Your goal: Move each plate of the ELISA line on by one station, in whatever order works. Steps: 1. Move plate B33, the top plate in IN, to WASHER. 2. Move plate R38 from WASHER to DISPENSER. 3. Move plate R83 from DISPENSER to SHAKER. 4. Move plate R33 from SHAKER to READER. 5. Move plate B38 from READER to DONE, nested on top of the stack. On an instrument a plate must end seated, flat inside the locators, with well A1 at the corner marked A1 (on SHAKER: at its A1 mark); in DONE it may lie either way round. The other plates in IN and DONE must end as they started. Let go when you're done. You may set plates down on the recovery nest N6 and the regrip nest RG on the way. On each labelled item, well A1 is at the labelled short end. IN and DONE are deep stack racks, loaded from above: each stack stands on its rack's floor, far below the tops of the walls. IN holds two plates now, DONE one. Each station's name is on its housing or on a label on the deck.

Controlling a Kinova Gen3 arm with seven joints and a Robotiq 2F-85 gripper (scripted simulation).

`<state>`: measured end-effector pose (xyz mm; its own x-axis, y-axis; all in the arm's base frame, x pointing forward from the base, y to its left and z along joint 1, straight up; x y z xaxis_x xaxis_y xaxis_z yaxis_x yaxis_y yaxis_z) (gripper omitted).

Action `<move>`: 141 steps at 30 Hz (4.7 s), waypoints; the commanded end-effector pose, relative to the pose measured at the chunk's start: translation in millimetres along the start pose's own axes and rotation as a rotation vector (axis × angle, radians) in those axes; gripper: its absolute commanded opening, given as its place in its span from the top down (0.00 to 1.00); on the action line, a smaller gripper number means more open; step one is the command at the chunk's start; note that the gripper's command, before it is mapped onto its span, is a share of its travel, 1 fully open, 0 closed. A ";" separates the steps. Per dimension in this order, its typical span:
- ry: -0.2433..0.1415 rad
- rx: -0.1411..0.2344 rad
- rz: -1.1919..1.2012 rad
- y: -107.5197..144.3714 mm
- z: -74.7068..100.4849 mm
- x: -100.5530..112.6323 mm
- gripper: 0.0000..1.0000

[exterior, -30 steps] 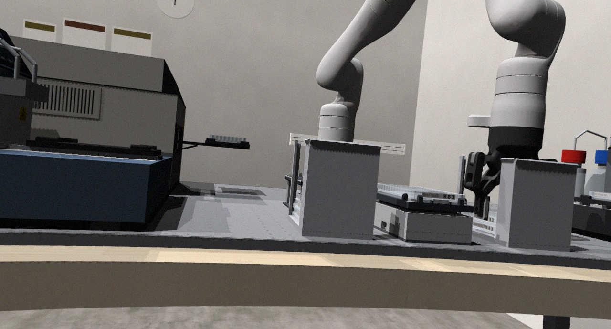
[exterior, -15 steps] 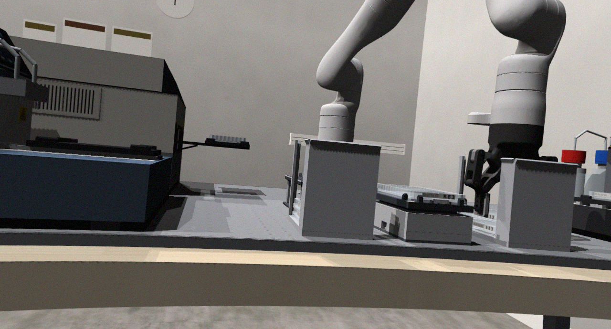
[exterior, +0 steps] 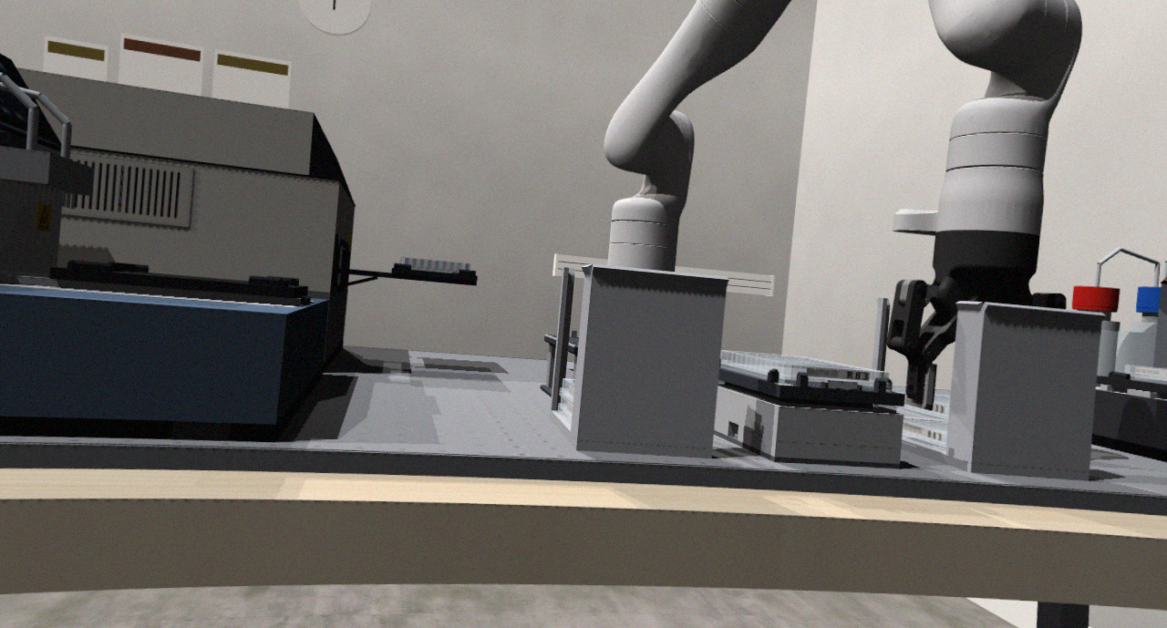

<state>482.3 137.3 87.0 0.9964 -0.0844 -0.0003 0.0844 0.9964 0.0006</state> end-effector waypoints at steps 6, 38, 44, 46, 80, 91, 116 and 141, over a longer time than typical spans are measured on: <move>-0.002 0.001 0.000 0.2 3.6 0.6 0.06; -0.002 0.001 0.000 0.2 20.2 0.5 0.06; -0.002 0.001 0.000 0.2 22.9 0.5 0.06; -0.002 0.001 0.000 0.2 24.2 0.5 0.06; -0.002 0.001 0.000 0.2 44.2 0.5 0.06; -0.002 0.001 0.000 0.2 50.9 0.5 0.06; -0.002 0.001 0.000 0.2 65.6 0.4 0.06; -0.002 0.001 0.000 0.2 80.9 0.4 0.06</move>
<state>482.2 137.3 165.0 0.9964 -0.0844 -0.0003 0.0844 0.9964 0.0006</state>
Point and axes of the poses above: the point where the finger pads meet when closed, its own z axis back along the fingers, its own y axis across the jaws, x = y × z, the point moved 8 cm from there along z, back along the fingers, and after that the axes turned 3 degrees about -z, right-handed, at the moved point
